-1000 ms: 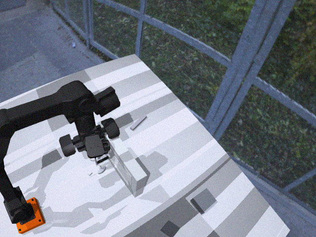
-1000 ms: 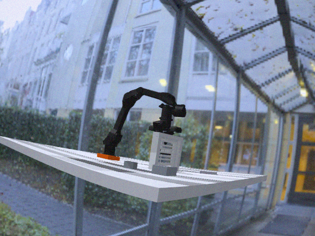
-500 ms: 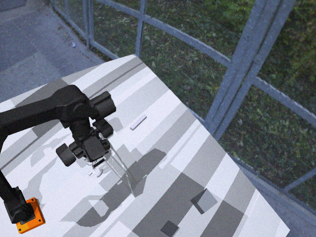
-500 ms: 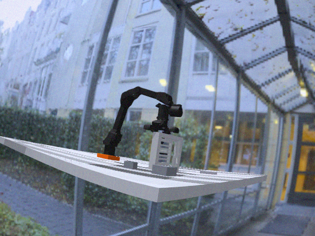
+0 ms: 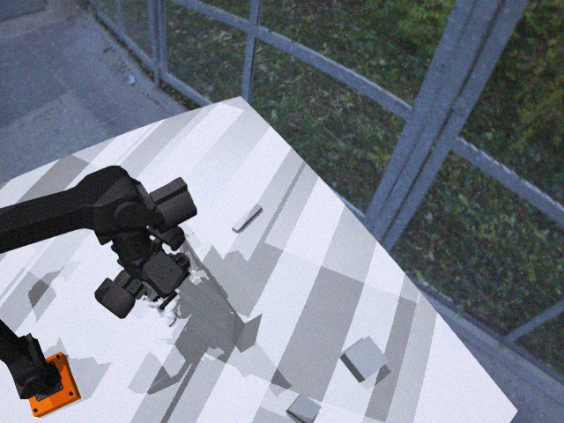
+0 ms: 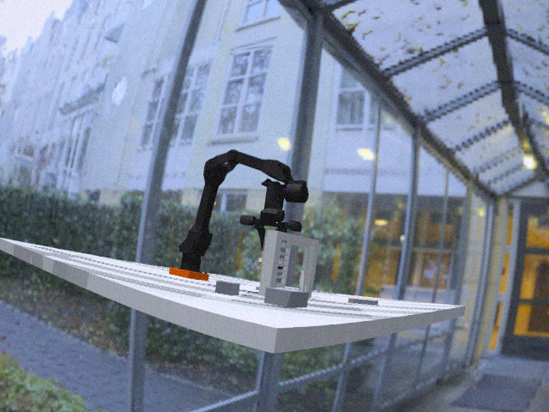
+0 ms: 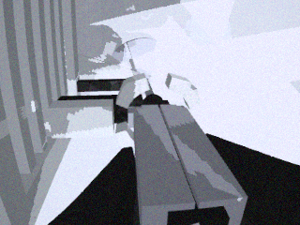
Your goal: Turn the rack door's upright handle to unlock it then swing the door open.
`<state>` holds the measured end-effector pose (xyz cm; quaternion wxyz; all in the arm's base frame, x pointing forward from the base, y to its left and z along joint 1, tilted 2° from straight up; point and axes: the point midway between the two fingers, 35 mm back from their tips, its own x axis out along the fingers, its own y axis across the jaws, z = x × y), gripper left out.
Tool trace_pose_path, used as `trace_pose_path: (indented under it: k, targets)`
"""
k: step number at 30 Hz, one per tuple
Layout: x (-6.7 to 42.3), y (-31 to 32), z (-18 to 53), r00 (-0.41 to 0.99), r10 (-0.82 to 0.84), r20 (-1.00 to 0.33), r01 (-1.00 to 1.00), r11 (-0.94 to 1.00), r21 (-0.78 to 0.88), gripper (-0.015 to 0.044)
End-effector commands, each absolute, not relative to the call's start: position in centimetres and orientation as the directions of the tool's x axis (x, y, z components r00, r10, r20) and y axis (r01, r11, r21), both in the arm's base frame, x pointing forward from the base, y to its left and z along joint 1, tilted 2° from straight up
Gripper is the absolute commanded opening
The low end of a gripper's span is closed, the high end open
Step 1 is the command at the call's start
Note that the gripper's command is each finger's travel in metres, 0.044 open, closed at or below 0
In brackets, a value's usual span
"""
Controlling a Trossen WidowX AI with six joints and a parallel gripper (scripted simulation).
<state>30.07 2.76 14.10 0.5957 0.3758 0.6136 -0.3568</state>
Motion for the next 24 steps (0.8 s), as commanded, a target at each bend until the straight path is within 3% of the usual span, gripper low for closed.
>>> trace_pose_path:
  k: [1, 24]
  targets:
    - [29.2, 2.0, 13.9, -0.004, 0.029, -1.0, 0.837, 0.547, 0.013, 0.0024]
    - [25.8, -2.2, 13.8, -0.006, 0.026, -1.0, 0.613, 0.79, 0.017, 0.0024]
